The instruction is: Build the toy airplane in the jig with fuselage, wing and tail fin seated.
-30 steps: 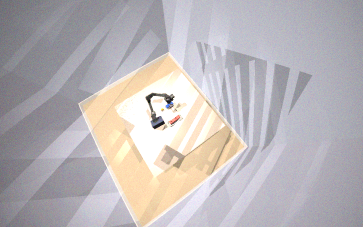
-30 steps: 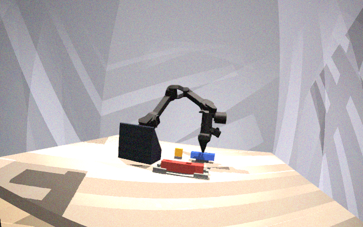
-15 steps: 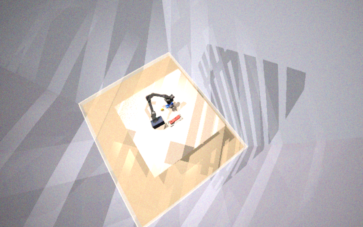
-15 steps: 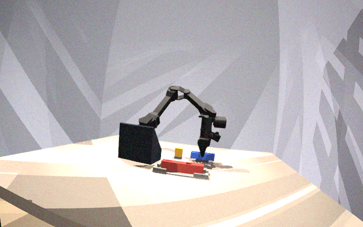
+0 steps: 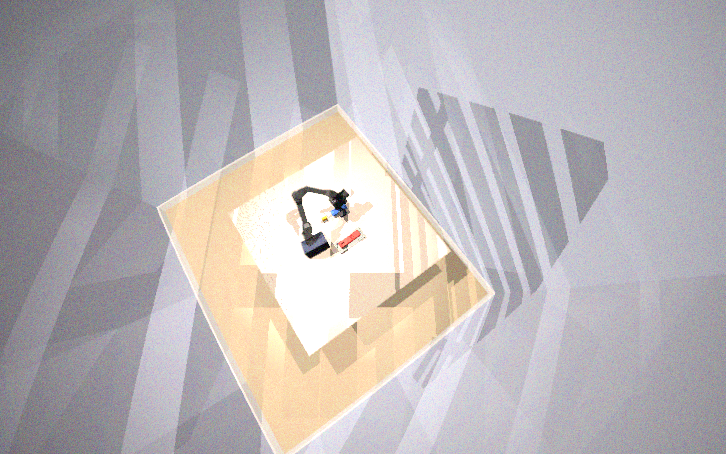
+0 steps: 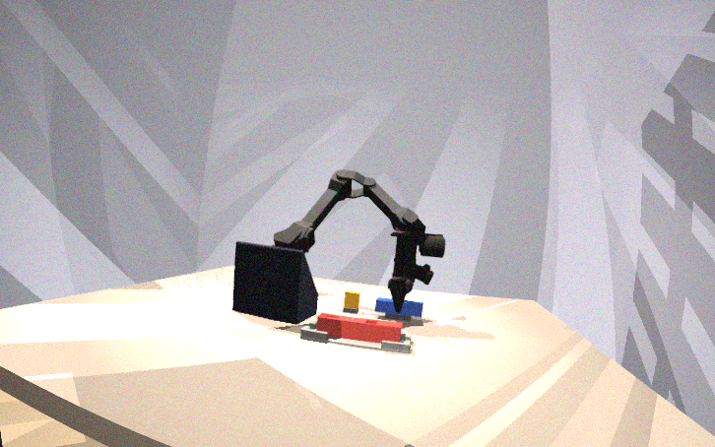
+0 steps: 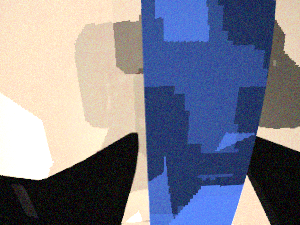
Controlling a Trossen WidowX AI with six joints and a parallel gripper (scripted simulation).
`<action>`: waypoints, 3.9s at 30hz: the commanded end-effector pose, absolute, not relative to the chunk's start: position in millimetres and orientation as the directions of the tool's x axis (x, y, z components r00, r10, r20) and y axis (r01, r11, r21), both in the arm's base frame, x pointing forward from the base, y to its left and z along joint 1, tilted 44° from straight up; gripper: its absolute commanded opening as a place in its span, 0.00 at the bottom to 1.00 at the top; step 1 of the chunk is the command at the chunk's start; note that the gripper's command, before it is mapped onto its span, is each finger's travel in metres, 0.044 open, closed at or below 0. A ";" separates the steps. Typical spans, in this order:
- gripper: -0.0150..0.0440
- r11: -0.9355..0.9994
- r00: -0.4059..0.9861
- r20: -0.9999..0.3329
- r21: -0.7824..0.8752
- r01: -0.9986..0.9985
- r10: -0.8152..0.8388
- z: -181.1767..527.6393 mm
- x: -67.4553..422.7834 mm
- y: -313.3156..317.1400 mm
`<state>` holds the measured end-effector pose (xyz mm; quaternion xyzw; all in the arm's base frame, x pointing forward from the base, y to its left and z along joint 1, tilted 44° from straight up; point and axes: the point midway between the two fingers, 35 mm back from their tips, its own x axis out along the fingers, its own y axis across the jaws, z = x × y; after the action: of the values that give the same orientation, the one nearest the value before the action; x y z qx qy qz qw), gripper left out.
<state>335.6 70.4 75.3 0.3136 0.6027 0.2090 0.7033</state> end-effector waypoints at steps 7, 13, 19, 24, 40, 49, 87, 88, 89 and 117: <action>0.56 0.718 0.187 -0.719 0.691 0.088 0.669 74.3 335.9 70.1; 0.36 0.718 0.185 -0.720 0.690 0.088 0.669 75.6 335.8 68.7; 0.25 0.722 0.177 -0.725 0.686 0.091 0.666 85.0 334.8 59.0; 0.25 0.724 0.178 -0.727 0.684 0.091 0.664 95.3 334.2 47.7; 0.25 0.726 0.180 -0.728 0.682 0.091 0.661 130.5 326.6 12.8; 0.25 0.723 0.185 -0.725 0.685 0.094 0.663 152.1 318.5 -5.5; 0.25 0.530 0.185 -0.740 0.610 0.588 0.647 91.2 315.5 -77.4; 0.25 0.520 0.185 -0.740 0.605 0.603 0.646 88.6 315.1 -79.4; 0.25 0.510 0.185 -0.741 0.599 0.618 0.646 86.0 314.7 -81.3; 0.25 0.155 0.182 -0.741 0.361 0.920 0.646 12.8 291.0 -131.2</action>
<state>294.9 -126.6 20.7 0.6215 0.6226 -0.1397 0.4545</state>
